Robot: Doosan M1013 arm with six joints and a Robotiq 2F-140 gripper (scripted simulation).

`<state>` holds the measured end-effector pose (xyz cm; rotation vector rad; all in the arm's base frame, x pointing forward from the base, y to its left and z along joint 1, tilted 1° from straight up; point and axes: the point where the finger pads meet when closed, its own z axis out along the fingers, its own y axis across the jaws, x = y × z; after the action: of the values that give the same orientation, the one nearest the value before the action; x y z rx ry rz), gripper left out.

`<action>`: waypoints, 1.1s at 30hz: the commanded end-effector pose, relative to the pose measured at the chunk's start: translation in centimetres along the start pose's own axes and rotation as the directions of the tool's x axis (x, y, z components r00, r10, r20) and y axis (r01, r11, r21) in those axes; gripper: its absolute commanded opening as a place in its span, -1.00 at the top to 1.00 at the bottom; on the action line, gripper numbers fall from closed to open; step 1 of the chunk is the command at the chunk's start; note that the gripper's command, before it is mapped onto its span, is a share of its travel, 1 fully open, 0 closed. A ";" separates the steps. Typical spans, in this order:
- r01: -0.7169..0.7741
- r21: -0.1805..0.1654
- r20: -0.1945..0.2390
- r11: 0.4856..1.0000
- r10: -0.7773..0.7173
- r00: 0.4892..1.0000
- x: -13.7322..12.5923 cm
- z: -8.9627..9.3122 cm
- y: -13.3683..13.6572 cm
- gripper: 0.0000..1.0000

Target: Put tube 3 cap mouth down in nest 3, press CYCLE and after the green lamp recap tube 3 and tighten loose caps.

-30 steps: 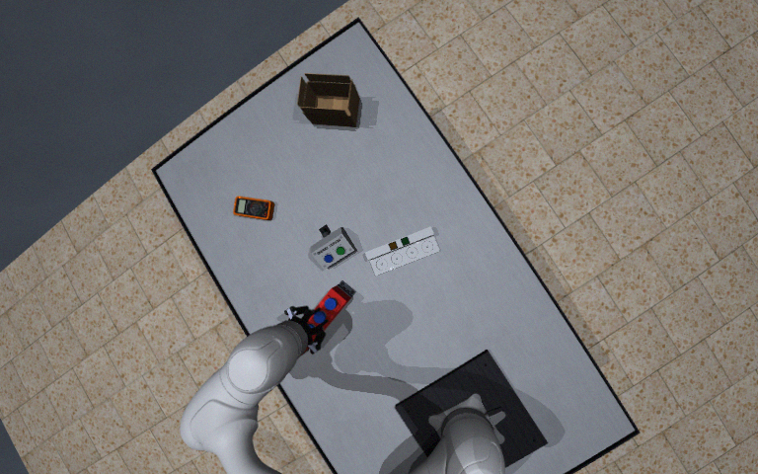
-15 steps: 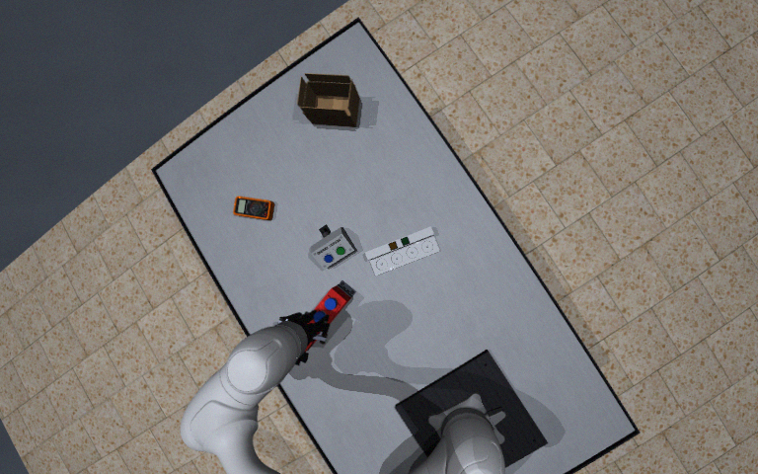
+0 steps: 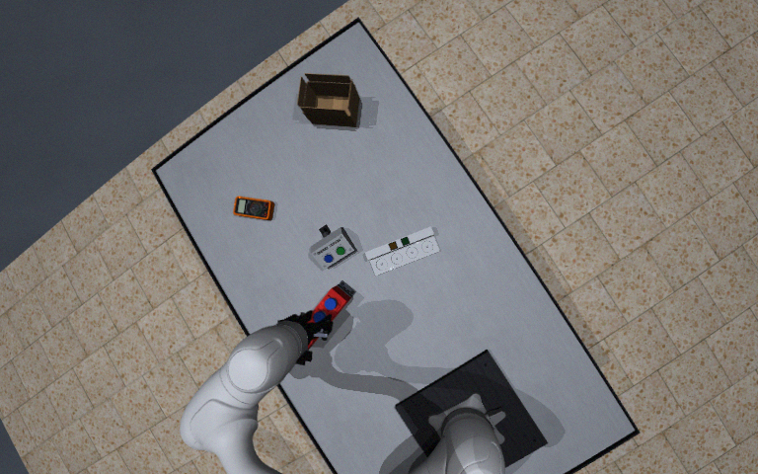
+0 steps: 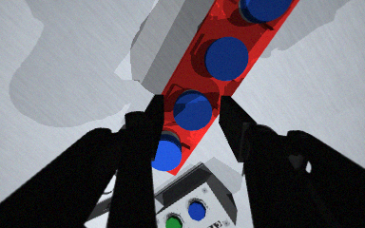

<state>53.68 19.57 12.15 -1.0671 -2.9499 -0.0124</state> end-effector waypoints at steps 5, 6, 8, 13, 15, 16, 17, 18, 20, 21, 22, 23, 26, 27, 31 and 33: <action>-0.092 -0.005 -0.006 0.996 0.092 0.996 0.0 -0.3 0.0 0.18; -0.175 -0.005 -0.006 0.985 0.174 0.985 0.0 -0.3 0.0 0.18; -0.328 -0.002 0.000 0.945 0.328 0.945 0.0 -0.3 0.0 0.18; -0.539 -0.001 0.000 0.842 0.539 0.842 0.0 -0.3 0.0 0.18; -0.656 -0.001 -0.002 0.755 0.656 0.755 0.0 -0.3 0.0 0.18; -0.701 -0.001 -0.002 0.713 0.701 0.713 0.0 -0.3 0.0 0.18; -0.743 -0.001 -0.002 0.669 0.743 0.669 0.0 -0.3 0.0 0.18; -0.782 -0.001 -0.002 0.623 0.782 0.623 0.0 -0.3 0.0 0.18; -0.852 0.000 -0.002 0.523 0.852 0.523 0.0 -0.2 0.0 0.18; -0.866 0.000 -0.001 0.501 0.866 0.501 0.0 -0.2 0.0 0.18; -0.866 0.000 -0.001 0.501 0.866 0.501 0.0 -0.2 0.0 0.18; -0.866 0.000 0.000 0.501 0.866 0.501 0.1 -0.2 0.0 0.18; -0.866 0.000 -0.004 0.500 0.866 0.500 0.0 -0.2 0.0 0.18; -0.866 0.000 -0.004 0.500 0.866 0.500 0.0 -0.2 0.0 0.18; -0.866 0.000 -0.005 0.500 0.866 0.500 0.0 -0.2 0.0 0.41; -0.866 0.000 -0.005 0.500 0.866 0.500 0.0 -0.2 0.0 0.41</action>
<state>53.69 19.56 12.22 -2.3888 -2.0172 -0.0137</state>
